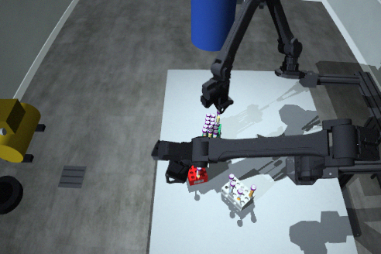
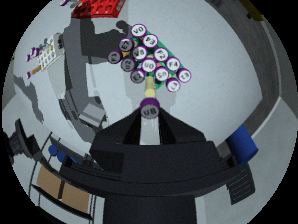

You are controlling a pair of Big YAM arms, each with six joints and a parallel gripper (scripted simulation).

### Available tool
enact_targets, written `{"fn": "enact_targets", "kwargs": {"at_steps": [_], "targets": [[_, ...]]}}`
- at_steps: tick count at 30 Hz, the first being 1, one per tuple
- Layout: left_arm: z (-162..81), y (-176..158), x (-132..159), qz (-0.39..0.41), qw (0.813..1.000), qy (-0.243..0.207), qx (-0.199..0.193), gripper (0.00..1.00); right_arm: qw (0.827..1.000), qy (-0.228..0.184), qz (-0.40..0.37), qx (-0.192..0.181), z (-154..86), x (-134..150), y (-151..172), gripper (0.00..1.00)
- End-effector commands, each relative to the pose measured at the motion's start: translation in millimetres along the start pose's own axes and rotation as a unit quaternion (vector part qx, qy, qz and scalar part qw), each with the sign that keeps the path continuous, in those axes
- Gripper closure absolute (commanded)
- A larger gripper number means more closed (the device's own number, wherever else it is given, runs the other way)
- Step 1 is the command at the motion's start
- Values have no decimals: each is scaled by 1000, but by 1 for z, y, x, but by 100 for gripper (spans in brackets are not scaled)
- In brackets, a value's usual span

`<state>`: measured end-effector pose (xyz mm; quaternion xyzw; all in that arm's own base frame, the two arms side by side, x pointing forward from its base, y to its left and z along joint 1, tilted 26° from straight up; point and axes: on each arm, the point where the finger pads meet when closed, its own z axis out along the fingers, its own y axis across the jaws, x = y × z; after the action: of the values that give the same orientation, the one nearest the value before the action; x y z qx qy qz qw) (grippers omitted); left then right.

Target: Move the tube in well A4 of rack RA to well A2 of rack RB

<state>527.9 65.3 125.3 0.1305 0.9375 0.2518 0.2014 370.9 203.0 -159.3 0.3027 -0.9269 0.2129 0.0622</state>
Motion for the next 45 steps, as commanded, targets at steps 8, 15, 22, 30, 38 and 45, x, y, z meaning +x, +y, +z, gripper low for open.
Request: {"fn": "enact_targets", "kwargs": {"at_steps": [8,15,22,30,38,45], "targets": [[-8,8,-15,-7,1000,-16,-5,70,1000,-10,0,0,-18,0,8,100],[-8,8,-15,-7,1000,-16,-5,70,1000,-21,4,-1,-21,1,13,100],[-8,8,-15,-7,1000,-16,-5,70,1000,-21,4,-2,-21,9,22,100],[-8,8,-15,-7,1000,-16,-5,70,1000,-17,7,-2,-17,17,27,100],[-8,8,-15,-7,1000,-16,-5,70,1000,-12,1,-1,-16,-4,47,100],[-8,8,-15,-7,1000,-16,-5,70,1000,-12,1,-1,-16,-17,58,100]]}}
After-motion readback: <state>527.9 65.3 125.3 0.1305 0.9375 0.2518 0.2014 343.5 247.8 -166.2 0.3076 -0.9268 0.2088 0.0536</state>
